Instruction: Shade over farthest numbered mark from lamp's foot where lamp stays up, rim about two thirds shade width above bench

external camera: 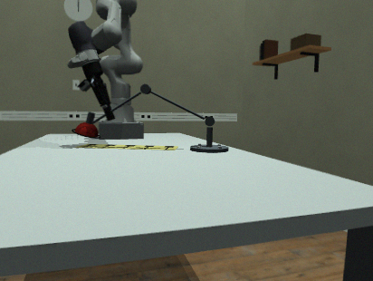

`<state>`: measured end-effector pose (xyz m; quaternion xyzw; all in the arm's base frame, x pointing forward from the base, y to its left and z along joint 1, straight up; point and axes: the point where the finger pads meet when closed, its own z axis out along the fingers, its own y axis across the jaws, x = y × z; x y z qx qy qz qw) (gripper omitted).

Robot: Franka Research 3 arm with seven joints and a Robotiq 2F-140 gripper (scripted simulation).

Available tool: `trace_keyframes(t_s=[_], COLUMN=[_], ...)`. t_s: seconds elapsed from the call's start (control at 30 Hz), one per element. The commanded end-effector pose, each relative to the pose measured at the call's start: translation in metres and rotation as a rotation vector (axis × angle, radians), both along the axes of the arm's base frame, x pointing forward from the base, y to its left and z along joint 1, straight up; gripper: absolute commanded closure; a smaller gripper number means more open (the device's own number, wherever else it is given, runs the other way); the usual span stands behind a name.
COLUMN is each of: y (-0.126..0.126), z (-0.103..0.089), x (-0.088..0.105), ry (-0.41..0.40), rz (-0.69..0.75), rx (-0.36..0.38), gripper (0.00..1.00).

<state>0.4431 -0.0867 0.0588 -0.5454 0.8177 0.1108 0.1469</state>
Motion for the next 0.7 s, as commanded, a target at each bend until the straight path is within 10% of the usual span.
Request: trace_keyframes(t_s=[0.0,0.67], y=[-0.0189,-0.0153], z=[0.0016,0.0014], x=[0.0016,0.0011], ry=[-0.016,-0.016], rz=[-0.011,-0.011], rx=[-0.02,-0.02], gripper=[0.9,0.9])
